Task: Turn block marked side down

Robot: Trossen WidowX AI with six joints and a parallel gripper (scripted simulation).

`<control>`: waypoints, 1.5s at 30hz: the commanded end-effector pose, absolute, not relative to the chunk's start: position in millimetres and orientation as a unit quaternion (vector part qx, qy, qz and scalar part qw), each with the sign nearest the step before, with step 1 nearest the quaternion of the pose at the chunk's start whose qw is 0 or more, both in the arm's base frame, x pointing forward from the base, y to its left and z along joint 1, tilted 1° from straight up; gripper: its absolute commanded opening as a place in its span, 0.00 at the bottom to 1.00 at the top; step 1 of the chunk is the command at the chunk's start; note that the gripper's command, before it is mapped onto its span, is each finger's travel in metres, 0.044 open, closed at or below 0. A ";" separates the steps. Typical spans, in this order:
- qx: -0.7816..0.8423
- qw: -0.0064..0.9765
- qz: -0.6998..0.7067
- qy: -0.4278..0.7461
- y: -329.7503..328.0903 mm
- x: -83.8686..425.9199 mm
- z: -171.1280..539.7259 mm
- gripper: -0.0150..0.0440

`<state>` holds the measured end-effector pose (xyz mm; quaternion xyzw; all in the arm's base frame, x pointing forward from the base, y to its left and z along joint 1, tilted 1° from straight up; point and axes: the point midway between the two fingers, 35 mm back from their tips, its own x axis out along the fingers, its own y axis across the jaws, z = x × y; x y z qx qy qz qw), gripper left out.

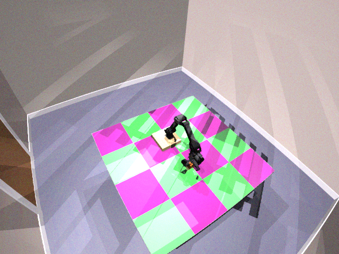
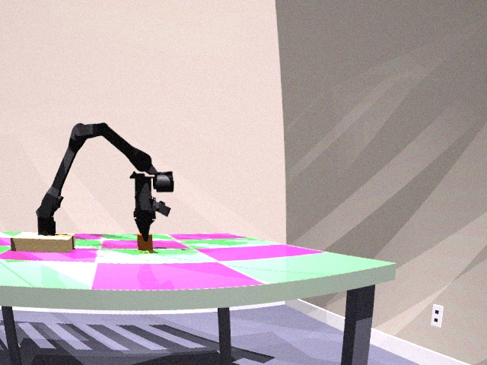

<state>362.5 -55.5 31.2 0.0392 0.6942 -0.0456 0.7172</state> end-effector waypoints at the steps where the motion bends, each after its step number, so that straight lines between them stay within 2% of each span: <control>1: 0.039 0.716 -0.048 0.695 -56.0 361.8 29.5 0.69; 2: 0.039 0.716 -0.048 0.695 -56.0 361.8 29.5 0.64; 21: 0.039 0.716 -0.048 0.695 -56.0 361.8 29.5 0.43; 25: 0.039 0.716 -0.048 0.695 -55.8 361.7 48.2 0.25; 33: 0.039 0.720 -0.048 0.691 -55.6 361.3 59.1 0.25; 45: 0.035 0.779 -0.051 0.624 -56.1 363.6 53.1 0.25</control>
